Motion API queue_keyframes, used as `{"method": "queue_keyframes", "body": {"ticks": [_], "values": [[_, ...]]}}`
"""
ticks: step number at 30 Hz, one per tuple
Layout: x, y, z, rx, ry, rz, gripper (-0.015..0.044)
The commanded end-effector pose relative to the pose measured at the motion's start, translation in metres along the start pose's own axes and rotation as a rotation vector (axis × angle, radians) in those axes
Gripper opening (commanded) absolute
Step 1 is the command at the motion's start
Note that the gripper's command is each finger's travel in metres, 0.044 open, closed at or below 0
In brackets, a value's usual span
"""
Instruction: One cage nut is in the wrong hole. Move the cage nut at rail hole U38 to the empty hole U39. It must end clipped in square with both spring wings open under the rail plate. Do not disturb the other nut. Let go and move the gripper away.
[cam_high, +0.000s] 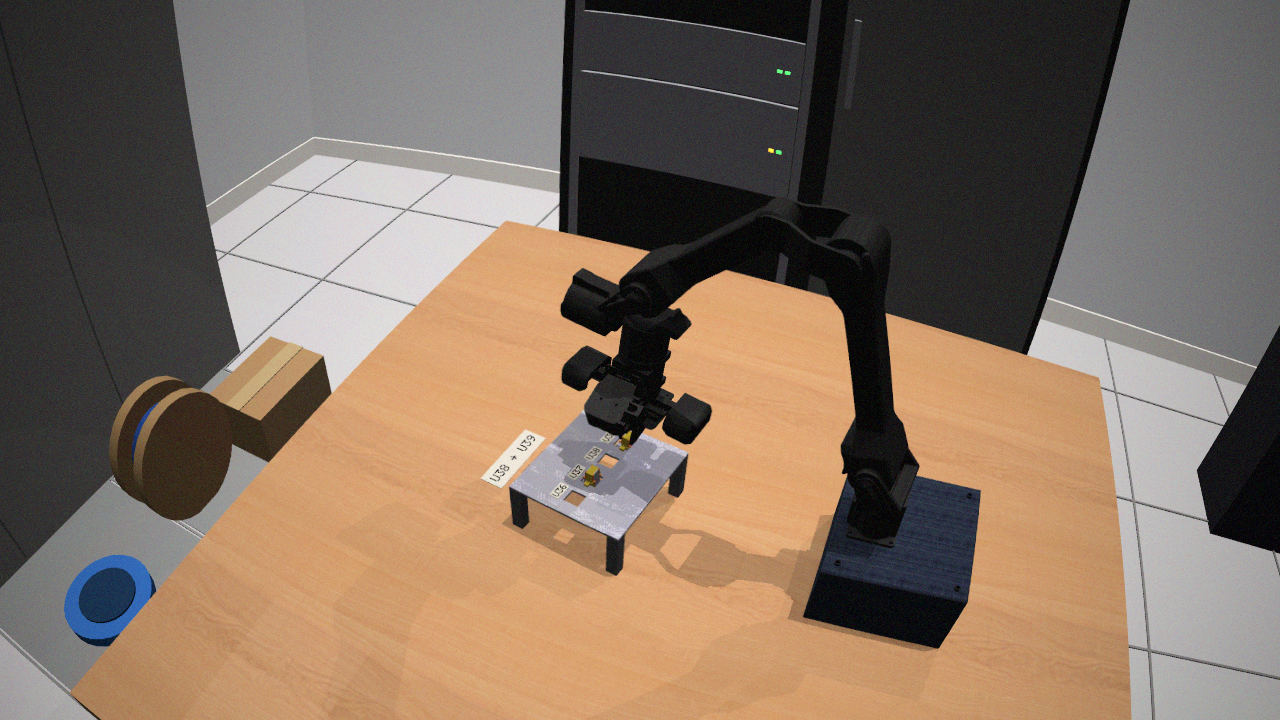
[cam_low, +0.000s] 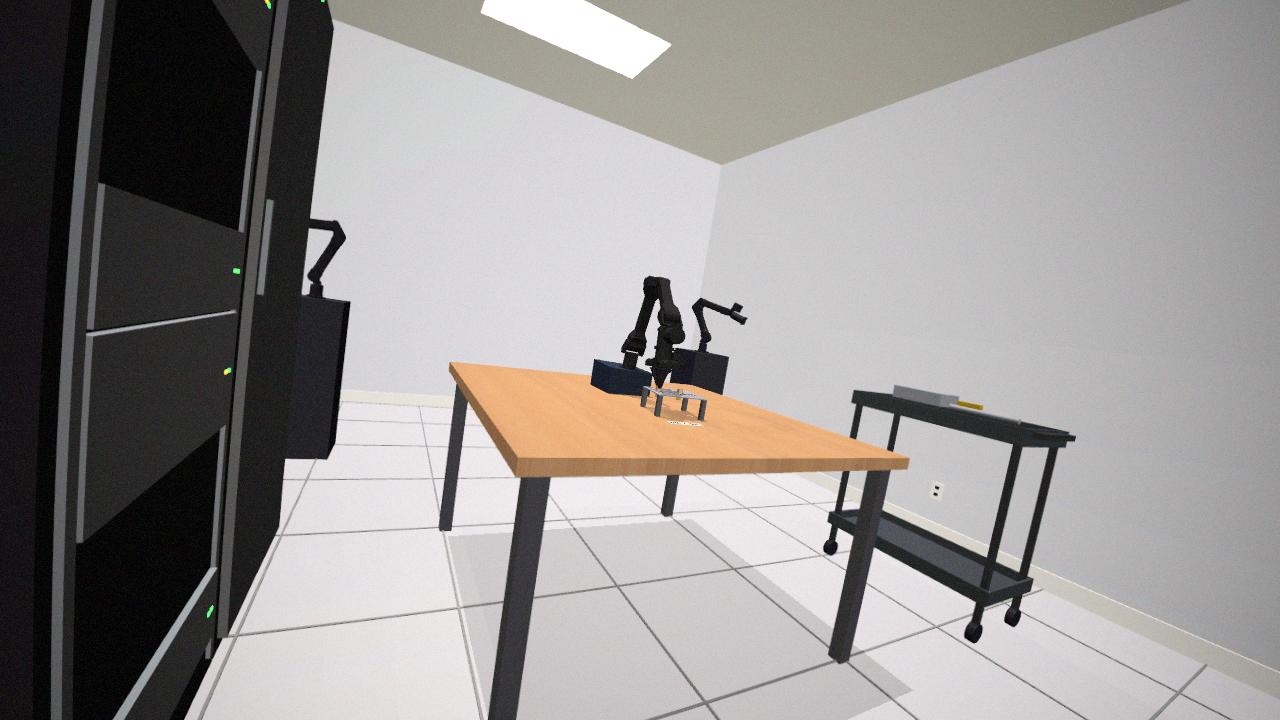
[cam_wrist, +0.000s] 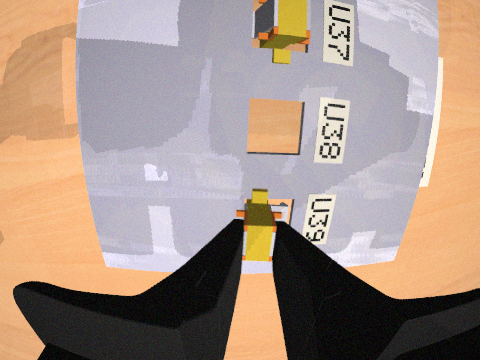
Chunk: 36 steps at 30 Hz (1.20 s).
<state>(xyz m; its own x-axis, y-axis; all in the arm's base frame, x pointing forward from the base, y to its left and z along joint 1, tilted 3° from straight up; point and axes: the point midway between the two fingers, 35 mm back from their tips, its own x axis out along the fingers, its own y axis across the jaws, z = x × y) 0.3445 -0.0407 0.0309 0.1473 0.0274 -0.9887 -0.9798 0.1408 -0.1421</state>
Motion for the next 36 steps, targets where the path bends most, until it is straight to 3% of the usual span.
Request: {"method": "queue_keyframes", "body": {"ticks": [1, 36], "values": [[-0.0002, 0.0001, -0.0004, -0.004, 0.002, 0.002, 0.0033], [0.0011, -0.0014, -0.0004, -0.004, 0.001, 0.031, 0.0033]]}}
